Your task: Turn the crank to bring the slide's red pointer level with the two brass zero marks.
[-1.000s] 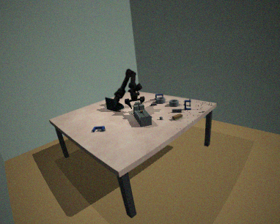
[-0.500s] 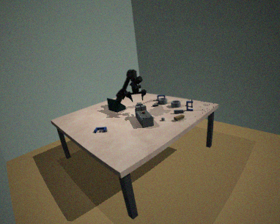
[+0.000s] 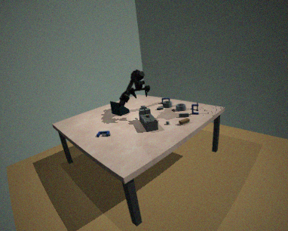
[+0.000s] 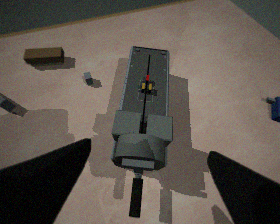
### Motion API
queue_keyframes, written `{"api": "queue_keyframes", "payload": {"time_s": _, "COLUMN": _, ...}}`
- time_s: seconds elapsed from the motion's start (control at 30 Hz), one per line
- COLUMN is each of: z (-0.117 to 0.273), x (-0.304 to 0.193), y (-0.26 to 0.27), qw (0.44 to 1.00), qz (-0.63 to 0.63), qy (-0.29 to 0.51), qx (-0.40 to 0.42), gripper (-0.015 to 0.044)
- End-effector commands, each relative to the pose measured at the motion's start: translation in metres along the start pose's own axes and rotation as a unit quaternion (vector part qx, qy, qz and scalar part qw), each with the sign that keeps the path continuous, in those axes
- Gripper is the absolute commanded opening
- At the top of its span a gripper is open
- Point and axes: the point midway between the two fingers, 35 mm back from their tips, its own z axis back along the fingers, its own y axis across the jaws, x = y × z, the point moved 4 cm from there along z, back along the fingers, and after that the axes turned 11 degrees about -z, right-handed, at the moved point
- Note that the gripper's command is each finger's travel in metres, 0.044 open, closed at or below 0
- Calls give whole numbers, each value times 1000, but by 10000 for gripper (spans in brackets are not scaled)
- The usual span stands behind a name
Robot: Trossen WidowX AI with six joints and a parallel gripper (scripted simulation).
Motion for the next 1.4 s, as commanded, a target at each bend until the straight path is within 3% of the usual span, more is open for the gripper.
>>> {"api": "queue_keyframes", "payload": {"time_s": 0.0, "z": -11, "x": 14, "y": -1, "qw": 1000, "qz": 13, "qy": 20, "qx": 10, "gripper": 440}}
{"api": "queue_keyframes", "payload": {"time_s": 0.67, "z": -69, "x": 81, "y": -22, "qw": 990, "qz": 78, "qy": 77, "qx": 84, "gripper": 440}}
{"api": "queue_keyframes", "payload": {"time_s": 1.03, "z": -106, "x": 48, "y": -28, "qw": 990, "qz": 78, "qy": 77, "qx": 86, "gripper": 440}}
{"api": "queue_keyframes", "payload": {"time_s": 1.37, "z": -106, "x": 48, "y": -28, "qw": 990, "qz": 78, "qy": 77, "qx": 86, "gripper": 440}}
